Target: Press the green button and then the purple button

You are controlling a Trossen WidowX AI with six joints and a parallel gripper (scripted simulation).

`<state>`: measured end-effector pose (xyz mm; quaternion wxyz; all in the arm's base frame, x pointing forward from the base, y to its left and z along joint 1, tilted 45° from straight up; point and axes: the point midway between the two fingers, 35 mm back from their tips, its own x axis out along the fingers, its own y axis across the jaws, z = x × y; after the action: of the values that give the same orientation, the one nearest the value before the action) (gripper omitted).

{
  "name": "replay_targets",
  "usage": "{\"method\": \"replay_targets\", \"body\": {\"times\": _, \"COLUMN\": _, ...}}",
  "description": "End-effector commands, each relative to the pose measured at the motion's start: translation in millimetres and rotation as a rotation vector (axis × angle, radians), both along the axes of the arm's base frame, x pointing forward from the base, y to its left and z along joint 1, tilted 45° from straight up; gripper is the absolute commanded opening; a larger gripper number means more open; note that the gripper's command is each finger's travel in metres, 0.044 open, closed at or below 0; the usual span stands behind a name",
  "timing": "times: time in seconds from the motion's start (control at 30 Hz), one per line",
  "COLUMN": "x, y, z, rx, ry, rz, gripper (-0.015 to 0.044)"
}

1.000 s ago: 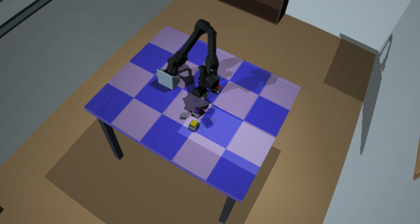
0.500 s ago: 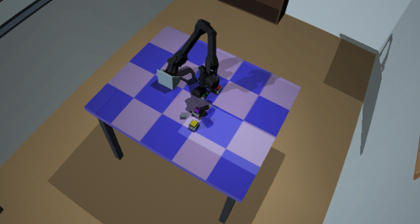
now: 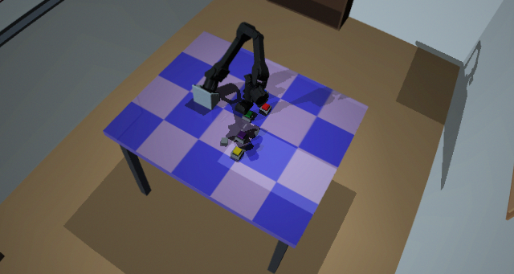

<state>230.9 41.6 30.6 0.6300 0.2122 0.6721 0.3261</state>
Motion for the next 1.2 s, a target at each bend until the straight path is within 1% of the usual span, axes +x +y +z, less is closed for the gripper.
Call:
{"method": "replay_targets", "body": {"times": 0.0, "x": 6.3, "y": -31.3, "z": 29.4, "rx": -0.007, "ry": -0.010, "rz": -0.006, "gripper": 0.0020}}
{"method": "replay_targets", "body": {"times": 0.07, "x": 6.3, "y": -38.3, "z": 37.2, "rx": -0.006, "ry": -0.009, "rz": -0.006, "gripper": 0.0020}}
{"method": "replay_targets", "body": {"times": 0.3, "x": 11.3, "y": -43.6, "z": 32.9, "rx": -0.008, "ry": -0.010, "rz": -0.006, "gripper": 0.0020}}
{"method": "replay_targets", "body": {"times": 0.5, "x": 47.6, "y": -93.2, "z": -14.7, "rx": -0.014, "ry": -0.014, "rz": -0.007, "gripper": 0.0020}}
{"method": "replay_targets", "body": {"times": 0.6, "x": 58.8, "y": -117.6, "z": -43.6, "rx": -0.014, "ry": -0.016, "rz": -0.006, "gripper": 0.0020}}
{"method": "replay_targets", "body": {"times": 0.67, "x": 60.8, "y": -123.2, "z": -50.9, "rx": -0.014, "ry": -0.016, "rz": -0.006, "gripper": 0.0020}}
{"method": "replay_targets", "body": {"times": 0.9, "x": 60.7, "y": -121.3, "z": -52.8, "rx": -0.014, "ry": -0.015, "rz": -0.006, "gripper": 0.0020}}
{"method": "replay_targets", "body": {"times": 1.03, "x": 56.1, "y": -86.9, "z": -88.2, "rx": -0.011, "ry": -0.014, "rz": -0.007, "gripper": 0.0020}}
{"method": "replay_targets", "body": {"times": 1.17, "x": 54.6, "y": -80.2, "z": -95.0, "rx": -0.011, "ry": -0.017, "rz": -0.006, "gripper": 0.0020}}
